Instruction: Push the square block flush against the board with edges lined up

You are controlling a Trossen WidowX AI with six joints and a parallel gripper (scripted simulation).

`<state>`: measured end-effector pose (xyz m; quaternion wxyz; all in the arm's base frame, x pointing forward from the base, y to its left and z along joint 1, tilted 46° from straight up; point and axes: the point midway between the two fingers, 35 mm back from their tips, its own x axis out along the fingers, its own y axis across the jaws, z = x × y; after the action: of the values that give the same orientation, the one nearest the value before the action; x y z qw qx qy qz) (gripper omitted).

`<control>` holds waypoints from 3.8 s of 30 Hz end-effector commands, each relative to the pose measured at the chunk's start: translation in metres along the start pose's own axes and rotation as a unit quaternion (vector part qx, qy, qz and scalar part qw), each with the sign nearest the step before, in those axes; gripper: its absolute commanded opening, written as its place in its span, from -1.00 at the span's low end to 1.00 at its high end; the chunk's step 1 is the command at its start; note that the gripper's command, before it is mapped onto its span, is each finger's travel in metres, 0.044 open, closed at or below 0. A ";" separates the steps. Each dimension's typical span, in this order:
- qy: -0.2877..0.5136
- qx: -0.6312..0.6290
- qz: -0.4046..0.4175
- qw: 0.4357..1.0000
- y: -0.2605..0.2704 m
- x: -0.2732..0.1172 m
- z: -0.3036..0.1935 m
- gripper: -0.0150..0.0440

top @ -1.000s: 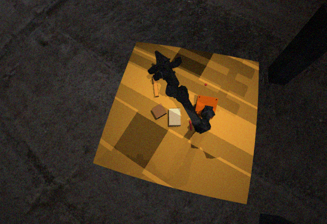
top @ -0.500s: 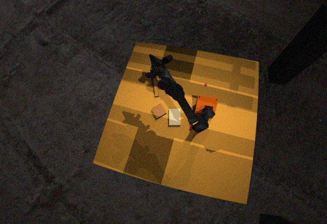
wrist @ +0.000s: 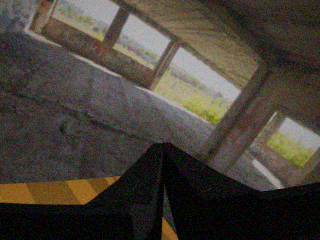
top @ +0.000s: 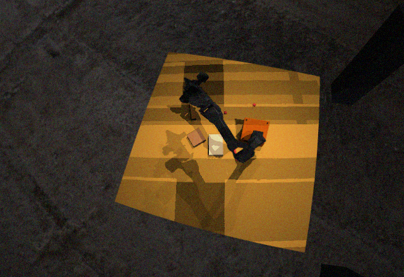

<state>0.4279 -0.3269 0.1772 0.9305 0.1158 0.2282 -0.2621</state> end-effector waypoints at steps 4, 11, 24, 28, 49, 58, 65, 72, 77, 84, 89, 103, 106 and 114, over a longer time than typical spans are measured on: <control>0.089 0.058 0.047 0.993 0.031 0.009 -0.056 -0.49; 0.179 0.115 0.082 0.974 0.060 0.008 -0.108 -0.49; 0.349 0.218 0.111 0.905 0.110 -0.017 -0.199 -0.49; 0.400 0.248 0.109 0.876 0.123 -0.029 -0.224 -0.49; 0.638 0.381 0.024 0.669 0.174 -0.121 -0.330 -0.49; 0.694 0.411 -0.027 0.591 0.183 -0.155 -0.352 -0.49; 0.695 0.409 -0.028 0.591 0.199 -0.153 -0.375 -0.49; 0.696 0.408 -0.027 0.590 0.214 -0.155 -0.398 -0.49; 0.696 0.408 -0.027 0.590 0.217 -0.158 -0.396 -0.49; 0.696 0.408 -0.027 0.590 0.223 -0.167 -0.392 -0.49; 0.696 0.408 -0.028 0.590 0.227 -0.173 -0.390 -0.49; 0.696 0.408 -0.027 0.590 0.239 -0.191 -0.383 -0.49; 0.697 0.408 -0.027 0.590 0.241 -0.195 -0.382 -0.49; 0.697 0.408 -0.027 0.589 0.244 -0.201 -0.380 -0.49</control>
<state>0.2742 0.0863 -0.0336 0.3418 0.6261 0.6737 -0.1932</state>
